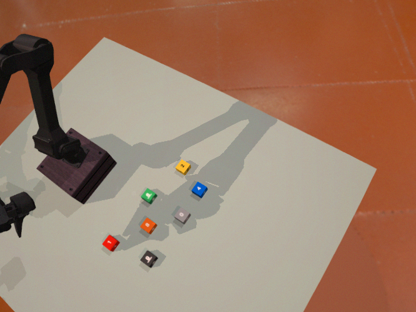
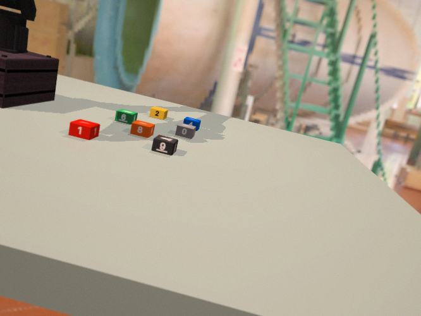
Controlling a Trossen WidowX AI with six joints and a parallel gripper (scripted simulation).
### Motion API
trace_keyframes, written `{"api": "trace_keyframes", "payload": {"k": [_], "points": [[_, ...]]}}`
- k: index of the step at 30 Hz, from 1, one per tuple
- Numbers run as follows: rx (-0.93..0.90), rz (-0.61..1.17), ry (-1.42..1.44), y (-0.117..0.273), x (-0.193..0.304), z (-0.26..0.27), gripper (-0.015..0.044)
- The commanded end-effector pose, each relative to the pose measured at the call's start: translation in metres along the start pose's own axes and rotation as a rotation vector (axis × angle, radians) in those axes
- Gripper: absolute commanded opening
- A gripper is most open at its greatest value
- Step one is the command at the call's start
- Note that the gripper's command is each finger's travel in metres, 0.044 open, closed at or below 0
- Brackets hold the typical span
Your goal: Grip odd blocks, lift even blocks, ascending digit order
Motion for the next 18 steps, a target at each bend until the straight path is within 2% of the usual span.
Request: {"api": "trace_keyframes", "payload": {"k": [1, 11, 15, 18], "points": [[-0.166, -0.010, -0.024, -0.015, -0.034, 0.017, 0.0400], [-0.548, 0.146, 0.037, -0.030, -0.125, 0.097, 0.0400], [-0.621, 0.244, 0.093, -0.026, -0.149, 0.130, 0.0400], [-0.623, 0.249, 0.096, -0.026, -0.150, 0.132, 0.0400]]}}
Point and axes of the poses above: the point midway between the two fingers, 35 mm back from their tips, its own y axis back along the fingers, its own z axis across the jaws, x = y × z, the point moved 2 cm from there along y, back along the fingers, and after that the axes turned 7 degrees about y, right-handed, at the moved point
